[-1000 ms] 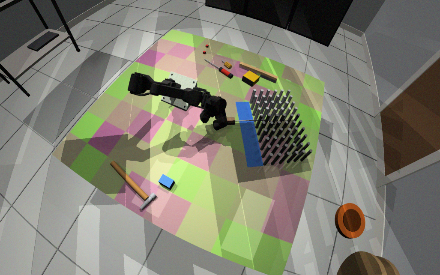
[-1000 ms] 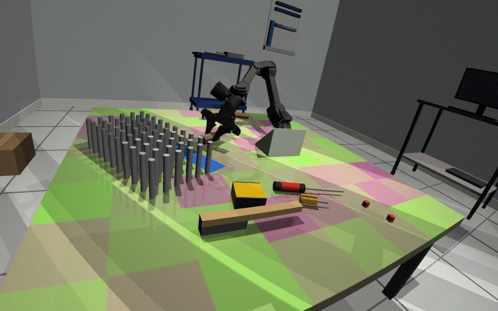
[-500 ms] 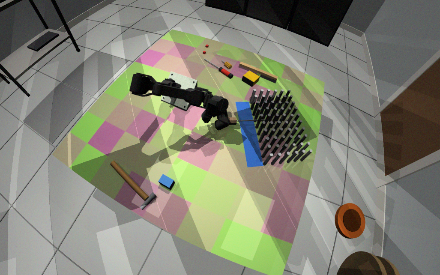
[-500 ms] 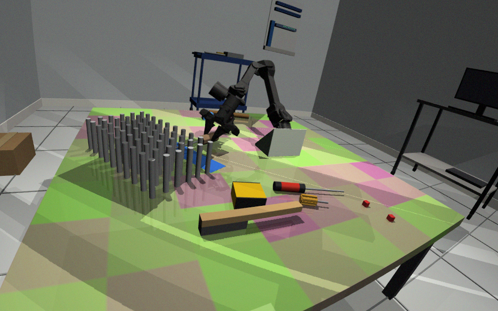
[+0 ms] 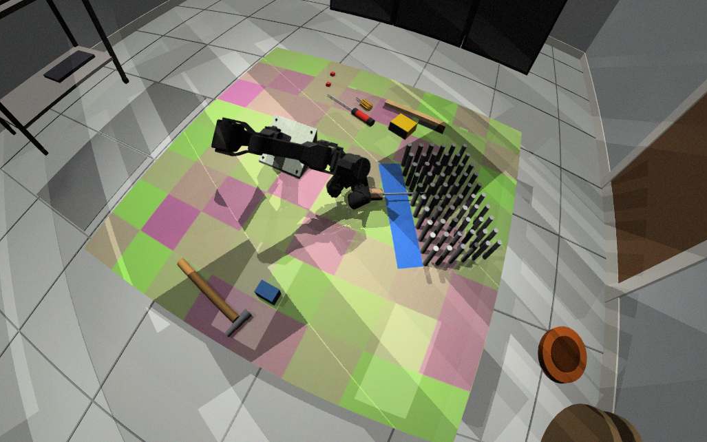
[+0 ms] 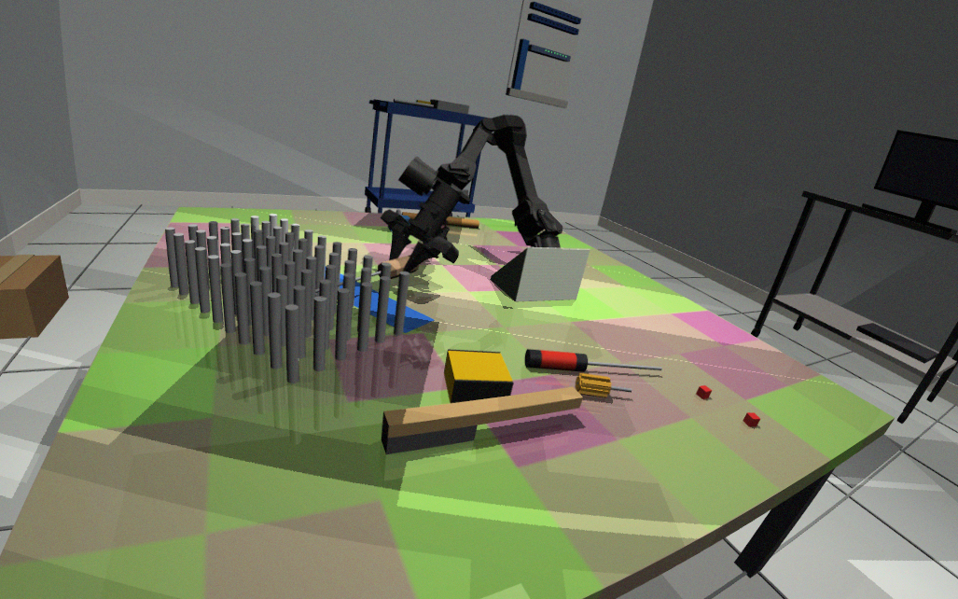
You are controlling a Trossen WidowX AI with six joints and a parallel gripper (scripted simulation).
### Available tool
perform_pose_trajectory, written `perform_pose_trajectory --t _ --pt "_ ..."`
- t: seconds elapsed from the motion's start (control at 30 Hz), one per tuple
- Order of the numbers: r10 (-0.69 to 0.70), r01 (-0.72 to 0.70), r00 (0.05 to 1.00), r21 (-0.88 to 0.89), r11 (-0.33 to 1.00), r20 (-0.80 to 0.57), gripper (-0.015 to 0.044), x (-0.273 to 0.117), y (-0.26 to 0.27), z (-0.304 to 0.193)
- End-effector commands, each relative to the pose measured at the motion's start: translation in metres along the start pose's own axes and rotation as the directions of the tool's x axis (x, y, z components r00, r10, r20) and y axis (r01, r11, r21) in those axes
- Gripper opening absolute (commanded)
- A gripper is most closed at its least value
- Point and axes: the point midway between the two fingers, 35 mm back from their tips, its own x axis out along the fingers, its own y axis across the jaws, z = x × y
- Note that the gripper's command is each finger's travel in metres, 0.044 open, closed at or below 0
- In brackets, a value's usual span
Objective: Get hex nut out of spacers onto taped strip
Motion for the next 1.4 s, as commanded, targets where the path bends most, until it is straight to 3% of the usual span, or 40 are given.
perform_pose_trajectory --t 0.0,1.37 --pt "0.004 -0.004 1.0 0.004 1.0 -0.005 0.0 0.002 0.001 -0.005" --pt "0.004 -0.004 1.0 0.006 1.0 -0.006 0.0 0.015 0.001 -0.025"
